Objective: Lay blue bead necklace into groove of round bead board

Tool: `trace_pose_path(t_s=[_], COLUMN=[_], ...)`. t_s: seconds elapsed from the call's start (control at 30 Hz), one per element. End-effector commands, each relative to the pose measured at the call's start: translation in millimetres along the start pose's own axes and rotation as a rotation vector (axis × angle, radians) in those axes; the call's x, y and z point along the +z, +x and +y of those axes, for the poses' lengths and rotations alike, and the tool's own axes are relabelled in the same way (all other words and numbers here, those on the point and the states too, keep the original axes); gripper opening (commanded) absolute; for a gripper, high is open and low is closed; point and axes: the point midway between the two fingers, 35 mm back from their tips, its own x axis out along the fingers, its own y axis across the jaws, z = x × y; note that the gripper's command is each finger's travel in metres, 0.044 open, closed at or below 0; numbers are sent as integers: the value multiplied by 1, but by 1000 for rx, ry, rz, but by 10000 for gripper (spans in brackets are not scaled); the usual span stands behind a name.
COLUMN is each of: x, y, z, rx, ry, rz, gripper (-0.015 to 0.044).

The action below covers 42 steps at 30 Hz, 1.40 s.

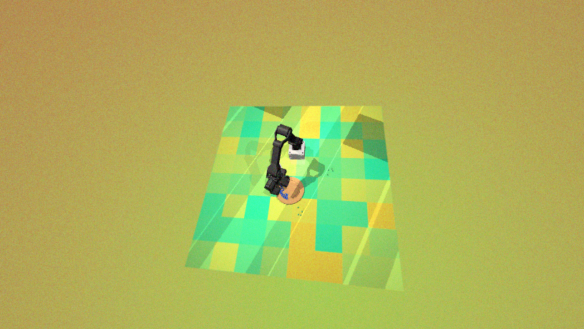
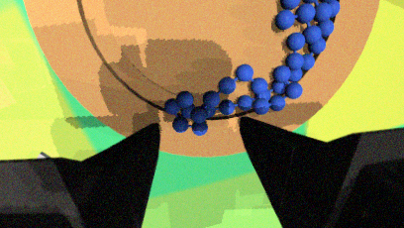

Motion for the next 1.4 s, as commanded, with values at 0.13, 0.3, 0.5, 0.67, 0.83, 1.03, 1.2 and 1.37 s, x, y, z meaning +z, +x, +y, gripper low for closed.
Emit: trace_pose_path(t_s=[0.13, 0.3, 0.5, 0.67, 0.83, 1.03, 1.2, 1.37], x=[0, 0, 0, 0, 0, 0, 0, 0], y=[0, 0, 0, 0, 0, 0, 0, 0], z=[0, 0, 0, 0, 0, 0, 0, 0], rx=[0, 0, 0, 0, 0, 0, 0, 0], ry=[0, 0, 0, 0, 0, 0, 0, 0], rz=[0, 0, 0, 0, 0, 0, 0, 0], gripper=[119, 0, 0, 0, 0, 0, 0, 0])
